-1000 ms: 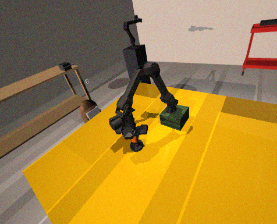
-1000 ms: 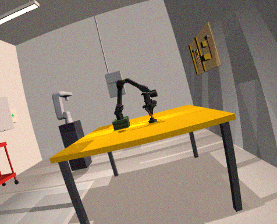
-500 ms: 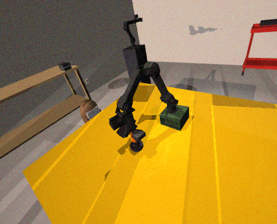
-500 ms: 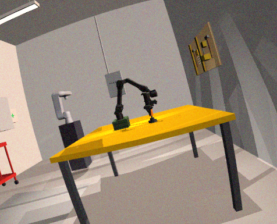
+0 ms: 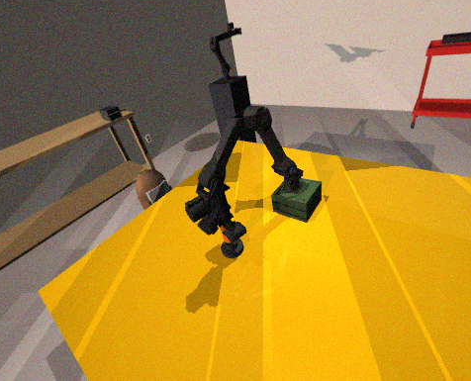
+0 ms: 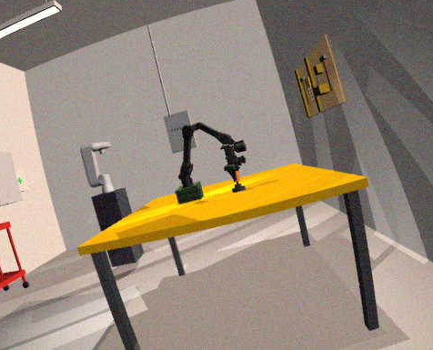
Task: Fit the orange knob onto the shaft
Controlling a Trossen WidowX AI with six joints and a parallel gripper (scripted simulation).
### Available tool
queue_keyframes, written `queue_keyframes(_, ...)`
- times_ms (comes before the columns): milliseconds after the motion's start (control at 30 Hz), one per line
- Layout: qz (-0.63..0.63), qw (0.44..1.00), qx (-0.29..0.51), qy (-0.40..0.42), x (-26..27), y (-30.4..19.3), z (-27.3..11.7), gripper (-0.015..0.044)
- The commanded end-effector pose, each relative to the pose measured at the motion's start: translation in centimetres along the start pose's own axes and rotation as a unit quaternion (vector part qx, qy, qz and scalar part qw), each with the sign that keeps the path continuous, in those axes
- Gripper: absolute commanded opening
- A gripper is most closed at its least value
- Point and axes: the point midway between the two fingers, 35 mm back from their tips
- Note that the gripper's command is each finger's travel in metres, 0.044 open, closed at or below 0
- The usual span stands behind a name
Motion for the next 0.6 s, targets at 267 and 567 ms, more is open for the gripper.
queue_keyframes(267, 0.004, 1.0, 0.0, -0.002, -0.08, -0.23, 0.1, 0.0)
queue_keyframes(567, 0.004, 1.0, 0.0, -0.002, -0.09, -0.27, 0.14, 0.0)
Point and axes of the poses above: the point midway between the two fingers, 35 mm back from their tips, its own z axis out along the fingers, its own x axis across the jaws, y = z × x, and after that the axes turned 3 degrees about z, right-handed
